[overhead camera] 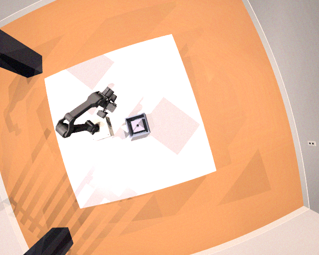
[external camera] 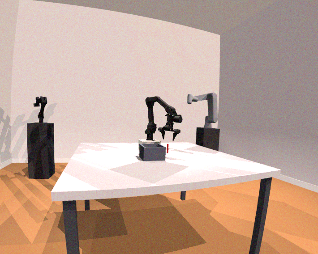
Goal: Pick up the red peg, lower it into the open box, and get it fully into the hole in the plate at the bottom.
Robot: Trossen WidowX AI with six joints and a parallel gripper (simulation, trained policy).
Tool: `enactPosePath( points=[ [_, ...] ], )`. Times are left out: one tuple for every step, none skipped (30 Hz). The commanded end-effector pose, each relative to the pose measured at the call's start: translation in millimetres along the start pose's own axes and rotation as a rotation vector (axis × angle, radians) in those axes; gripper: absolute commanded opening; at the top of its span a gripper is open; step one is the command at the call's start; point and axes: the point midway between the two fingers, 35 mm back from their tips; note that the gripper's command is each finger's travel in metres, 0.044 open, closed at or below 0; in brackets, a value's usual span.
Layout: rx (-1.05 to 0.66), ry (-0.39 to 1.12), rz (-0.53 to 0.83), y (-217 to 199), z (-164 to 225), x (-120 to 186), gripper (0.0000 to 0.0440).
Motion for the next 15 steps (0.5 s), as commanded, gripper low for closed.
enactPosePath(
  points=[
    [-0.065, 0.000, 0.031, -5.7, -0.5, -16.5, 0.0431],
    [-0.077, -0.001, 0.033, -6.1, -0.5, -20.6, 0.0431],
    [-0.088, -0.003, 0.034, -6.2, -0.5, -24.7, 0.0430],
    [-0.099, -0.004, 0.034, -6.2, -0.5, -28.9, 0.0430],
    [-0.109, -0.006, 0.033, -6.1, -0.4, -33.1, 0.0430],
    [-0.118, -0.008, 0.031, -5.9, -0.3, -37.3, 0.0429],
    [-0.127, -0.010, 0.029, -5.7, -0.2, -41.5, 0.0429],
    [-0.135, -0.012, 0.025, -5.3, -0.1, -45.7, 0.0428],
    [-0.143, -0.015, 0.021, -4.9, 0.1, -49.8, 0.0428],
    [-0.150, -0.017, 0.017, -4.5, 0.3, -53.8, 0.0428],
    [-0.157, -0.019, 0.012, -4.1, 0.5, -57.8, 0.0427],
    [-0.164, -0.022, 0.007, -3.8, 0.7, -61.6, 0.0427],
    [-0.171, -0.024, 0.002, -3.4, 1.0, -65.2, 0.0426],
    [-0.177, -0.026, -0.003, -3.2, 1.3, -68.6, 0.0426],
    [-0.184, -0.028, -0.008, -3.0, 1.6, -71.9, 0.0425]
  ],
)
Point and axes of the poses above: the point midway between the two fingers, 35 mm back from their tips, its own x axis back along the fingers, its own y axis across the jaws, z = x × y, and after that the axes turned 10 degrees about x, right-handed
